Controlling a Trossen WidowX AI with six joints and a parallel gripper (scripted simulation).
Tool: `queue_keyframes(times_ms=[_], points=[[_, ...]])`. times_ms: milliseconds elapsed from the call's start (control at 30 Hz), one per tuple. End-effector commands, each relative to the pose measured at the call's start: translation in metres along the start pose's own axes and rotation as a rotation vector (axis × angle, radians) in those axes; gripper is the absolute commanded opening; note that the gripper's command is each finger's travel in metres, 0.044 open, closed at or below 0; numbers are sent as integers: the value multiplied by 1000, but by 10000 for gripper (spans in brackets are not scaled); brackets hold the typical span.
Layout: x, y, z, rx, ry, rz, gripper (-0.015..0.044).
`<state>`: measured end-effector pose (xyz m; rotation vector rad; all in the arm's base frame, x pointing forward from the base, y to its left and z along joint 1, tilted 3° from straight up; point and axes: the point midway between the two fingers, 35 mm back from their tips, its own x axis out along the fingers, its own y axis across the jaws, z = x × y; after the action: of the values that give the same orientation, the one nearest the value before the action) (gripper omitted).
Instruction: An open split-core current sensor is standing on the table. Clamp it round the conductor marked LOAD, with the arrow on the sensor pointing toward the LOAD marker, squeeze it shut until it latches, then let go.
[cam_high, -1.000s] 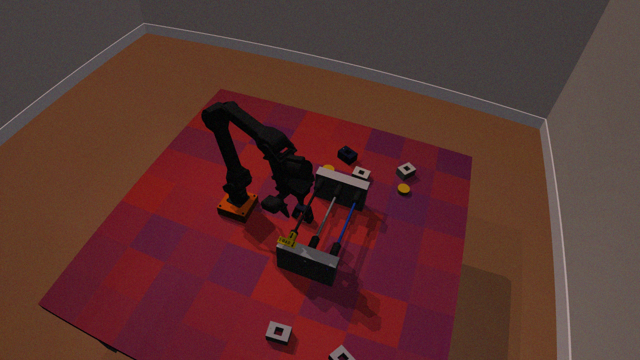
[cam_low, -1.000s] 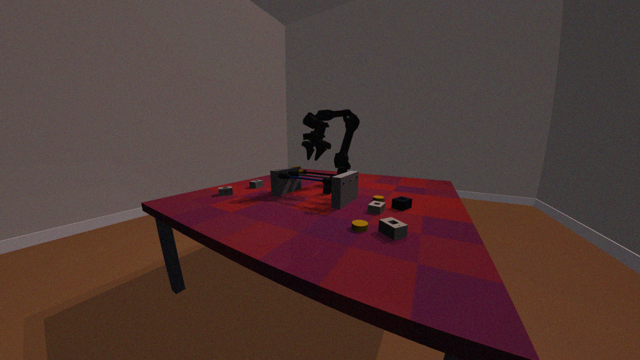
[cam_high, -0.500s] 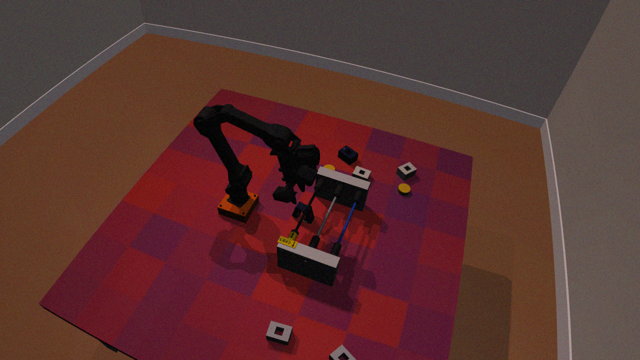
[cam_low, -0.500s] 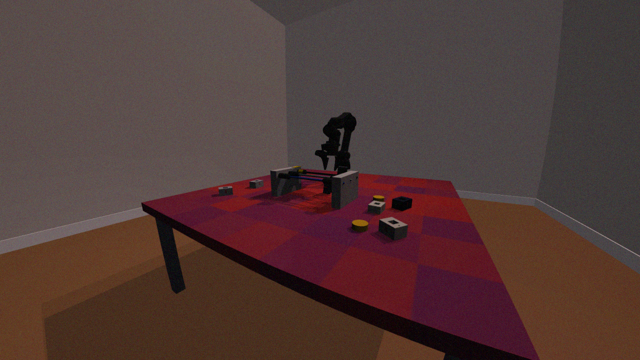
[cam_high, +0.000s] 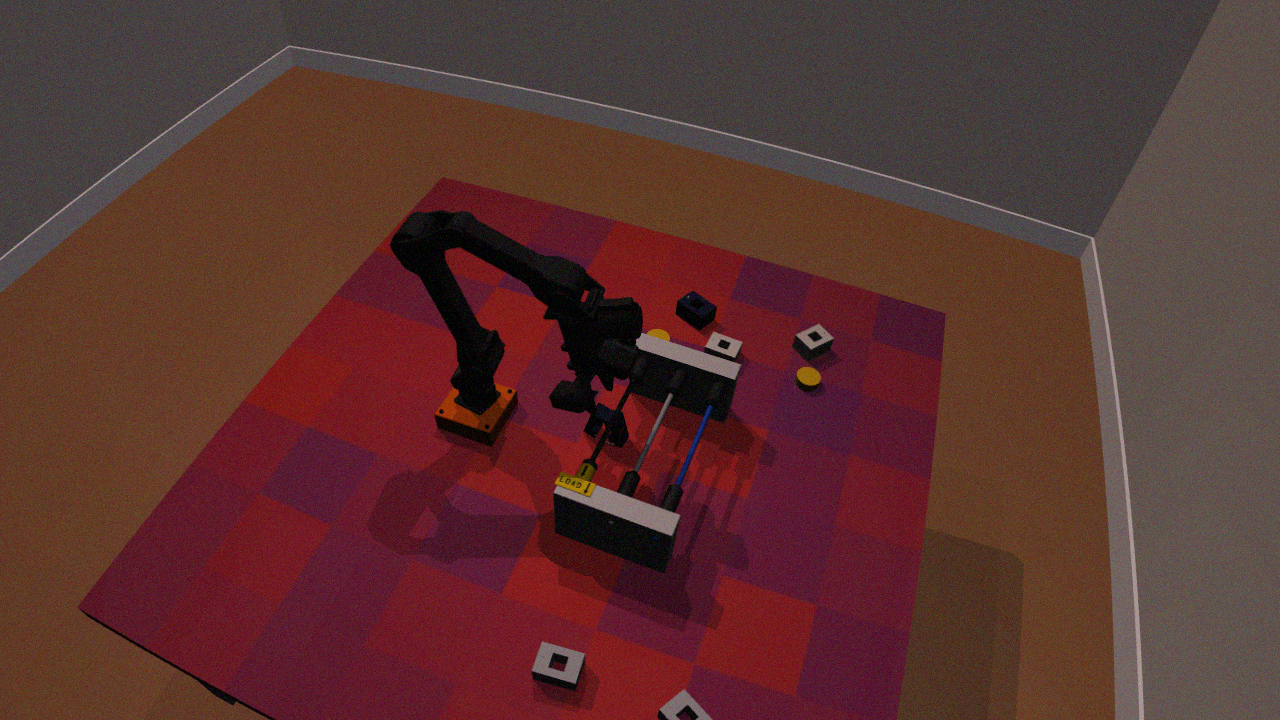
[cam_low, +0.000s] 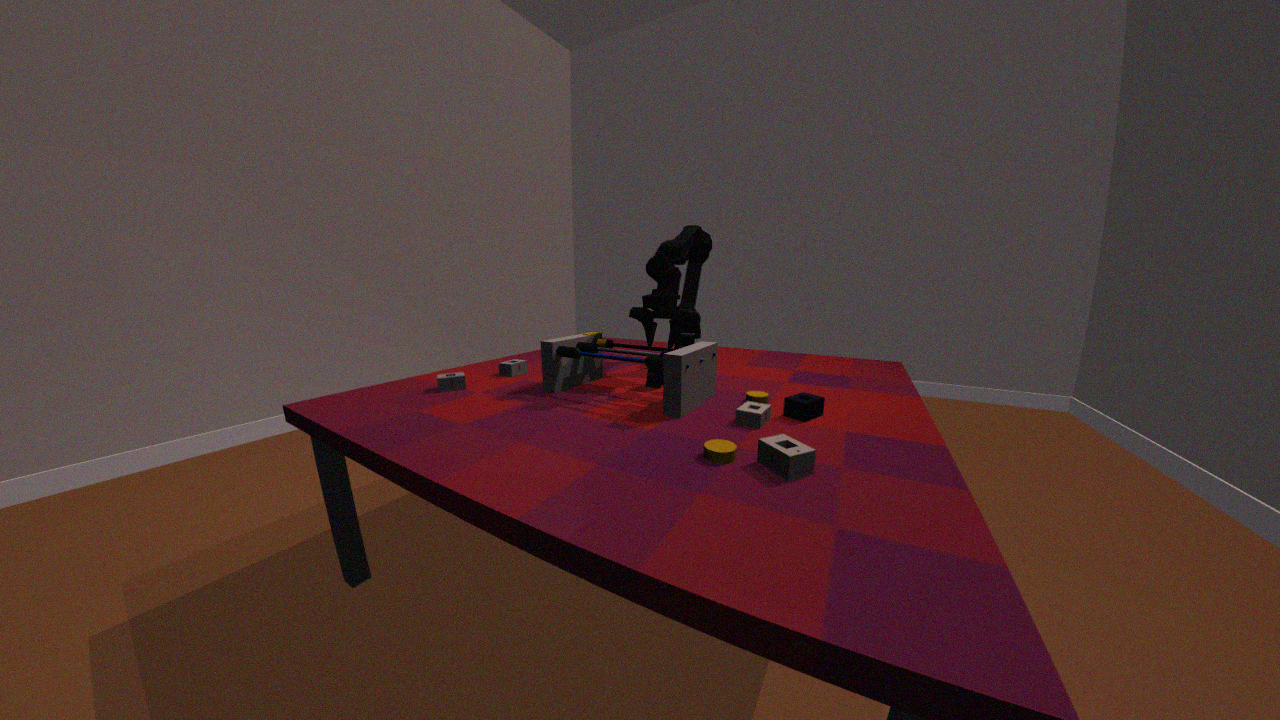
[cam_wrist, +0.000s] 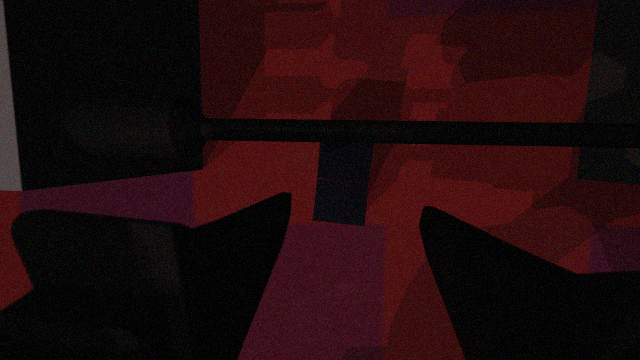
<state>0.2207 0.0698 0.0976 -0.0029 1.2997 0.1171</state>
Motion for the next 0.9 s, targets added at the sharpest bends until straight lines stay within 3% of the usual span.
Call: queue_keyframes(times_ms=[0, 867], points=[[11, -2, -3, 3, 13, -9, 285], [43, -2, -6, 3, 12, -9, 285]])
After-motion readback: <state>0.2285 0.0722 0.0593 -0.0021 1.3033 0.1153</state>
